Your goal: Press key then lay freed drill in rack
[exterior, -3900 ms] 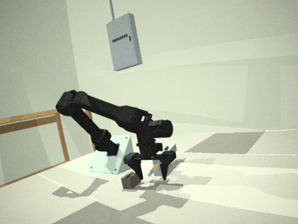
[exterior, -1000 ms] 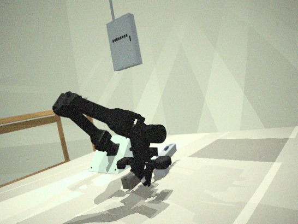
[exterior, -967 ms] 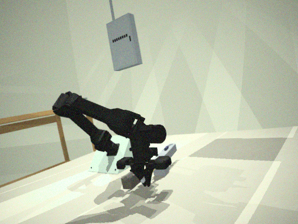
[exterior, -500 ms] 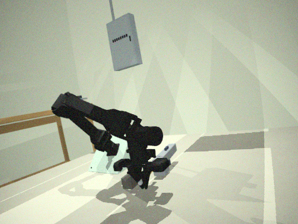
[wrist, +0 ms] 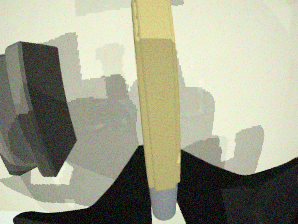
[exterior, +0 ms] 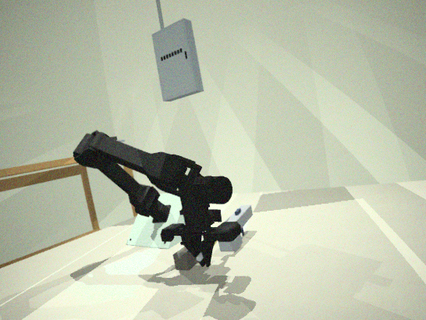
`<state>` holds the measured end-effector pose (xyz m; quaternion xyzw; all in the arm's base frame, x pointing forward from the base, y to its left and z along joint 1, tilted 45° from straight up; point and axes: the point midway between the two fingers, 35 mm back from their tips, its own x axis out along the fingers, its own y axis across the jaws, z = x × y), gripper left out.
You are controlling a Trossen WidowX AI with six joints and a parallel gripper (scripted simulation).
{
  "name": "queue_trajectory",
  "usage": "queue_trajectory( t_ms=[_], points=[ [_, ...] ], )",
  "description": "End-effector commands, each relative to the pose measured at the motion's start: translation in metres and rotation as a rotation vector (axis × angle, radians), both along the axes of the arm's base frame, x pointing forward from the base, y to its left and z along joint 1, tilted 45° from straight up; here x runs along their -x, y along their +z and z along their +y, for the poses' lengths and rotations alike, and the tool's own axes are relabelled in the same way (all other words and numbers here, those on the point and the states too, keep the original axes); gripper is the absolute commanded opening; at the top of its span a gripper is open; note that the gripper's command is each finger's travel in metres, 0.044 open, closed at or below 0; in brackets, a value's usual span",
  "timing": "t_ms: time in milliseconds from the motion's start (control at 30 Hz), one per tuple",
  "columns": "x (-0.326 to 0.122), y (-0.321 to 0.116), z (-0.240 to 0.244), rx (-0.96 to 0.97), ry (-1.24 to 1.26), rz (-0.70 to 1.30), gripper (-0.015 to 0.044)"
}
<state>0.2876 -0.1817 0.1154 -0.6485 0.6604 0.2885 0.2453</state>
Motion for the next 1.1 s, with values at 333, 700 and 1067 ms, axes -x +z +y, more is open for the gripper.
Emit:
queue_trajectory(
  t_ms=[333, 700, 1067],
  points=[
    [0.0, 0.006, 0.007, -0.003, -0.003, -0.005, 0.0],
    [-0.001, 0.009, 0.012, -0.003, -0.003, -0.005, 0.0],
    [-0.001, 0.012, 0.018, -0.004, -0.003, -0.005, 0.0]
  ],
)
